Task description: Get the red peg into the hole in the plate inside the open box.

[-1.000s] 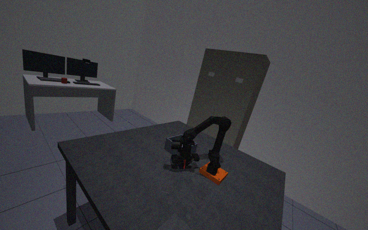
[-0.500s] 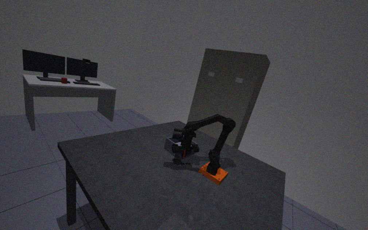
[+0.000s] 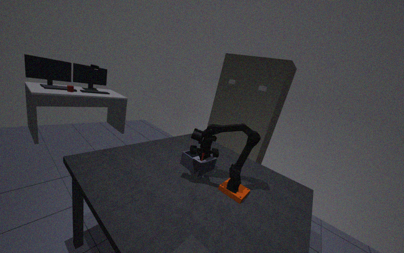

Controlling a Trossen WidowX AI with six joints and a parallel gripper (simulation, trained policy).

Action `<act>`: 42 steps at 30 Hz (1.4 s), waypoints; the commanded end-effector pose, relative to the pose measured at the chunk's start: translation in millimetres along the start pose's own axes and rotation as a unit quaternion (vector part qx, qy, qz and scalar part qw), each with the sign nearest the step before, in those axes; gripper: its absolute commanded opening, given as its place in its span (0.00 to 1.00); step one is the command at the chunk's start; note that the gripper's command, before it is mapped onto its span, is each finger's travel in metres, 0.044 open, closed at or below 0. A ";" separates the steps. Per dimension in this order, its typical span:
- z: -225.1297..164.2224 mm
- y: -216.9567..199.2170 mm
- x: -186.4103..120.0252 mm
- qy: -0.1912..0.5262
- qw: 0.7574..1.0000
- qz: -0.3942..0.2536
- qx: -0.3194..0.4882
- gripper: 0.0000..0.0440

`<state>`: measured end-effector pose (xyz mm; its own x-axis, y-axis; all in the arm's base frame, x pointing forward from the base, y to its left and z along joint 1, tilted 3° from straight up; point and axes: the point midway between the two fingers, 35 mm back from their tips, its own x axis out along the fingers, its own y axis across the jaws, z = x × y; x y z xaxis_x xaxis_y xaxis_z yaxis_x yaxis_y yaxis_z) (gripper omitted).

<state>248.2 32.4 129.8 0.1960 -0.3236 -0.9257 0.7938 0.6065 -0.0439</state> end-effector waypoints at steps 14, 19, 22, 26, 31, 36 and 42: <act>74.3 -6.3 27.8 -0.027 0.998 -0.008 0.056 0.00; 88.2 -7.2 43.4 -0.022 0.998 -0.006 0.050 0.00; 94.4 -7.8 52.8 -0.016 0.999 -0.005 0.042 0.00; 100.0 -8.4 64.4 -0.005 1.000 -0.002 0.027 0.00; 102.2 -8.5 78.5 0.009 1.000 0.004 0.005 0.00; 97.8 -9.3 91.7 0.029 0.999 0.008 -0.019 0.01; 93.2 -9.6 105.3 0.053 0.998 0.010 -0.040 0.26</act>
<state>317.6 -74.5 78.7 0.1713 -0.2567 -0.9512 0.7562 0.6531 -0.0400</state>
